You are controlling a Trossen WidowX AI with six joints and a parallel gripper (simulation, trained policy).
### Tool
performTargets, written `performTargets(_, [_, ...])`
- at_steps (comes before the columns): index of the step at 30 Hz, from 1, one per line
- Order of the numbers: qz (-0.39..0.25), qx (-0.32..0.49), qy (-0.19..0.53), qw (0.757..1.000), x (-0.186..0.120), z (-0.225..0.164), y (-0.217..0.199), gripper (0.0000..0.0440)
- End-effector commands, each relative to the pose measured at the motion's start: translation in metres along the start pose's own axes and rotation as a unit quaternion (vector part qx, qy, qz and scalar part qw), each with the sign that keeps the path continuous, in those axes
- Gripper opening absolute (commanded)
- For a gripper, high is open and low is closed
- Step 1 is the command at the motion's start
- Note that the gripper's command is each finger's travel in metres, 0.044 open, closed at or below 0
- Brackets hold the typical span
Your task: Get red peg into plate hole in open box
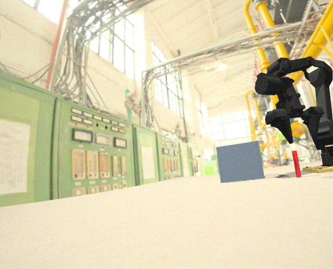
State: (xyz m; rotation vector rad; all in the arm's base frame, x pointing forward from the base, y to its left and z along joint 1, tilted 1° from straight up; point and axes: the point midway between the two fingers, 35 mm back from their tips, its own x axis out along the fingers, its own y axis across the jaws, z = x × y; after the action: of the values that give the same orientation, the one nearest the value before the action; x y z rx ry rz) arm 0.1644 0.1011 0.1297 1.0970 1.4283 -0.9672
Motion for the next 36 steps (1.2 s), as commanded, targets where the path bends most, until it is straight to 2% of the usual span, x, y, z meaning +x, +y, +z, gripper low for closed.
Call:
performTargets(1, [-0.009, 0.006, 0.005, 1.0, 0.012, 0.003, 0.001, 0.0436])
performTargets(12, [-0.014, 0.025, 0.009, 1.0, 0.046, 0.015, 0.006, 0.0439])
performTargets(16, [-0.015, 0.029, 0.007, 0.999, 0.054, 0.019, 0.007, 0.0421])
performTargets(21, [-0.013, 0.029, 0.005, 0.999, 0.061, 0.023, 0.011, 0.0321])
performTargets(32, [-0.008, 0.013, 0.015, 1.0, 0.065, 0.027, 0.02, 0.0041])
performTargets(34, [-0.007, 0.008, 0.017, 1.0, 0.064, 0.027, 0.021, 0.0009])
performTargets(36, [0.008, 0.007, 0.024, 1.0, 0.057, 0.026, 0.026, 0.0009])
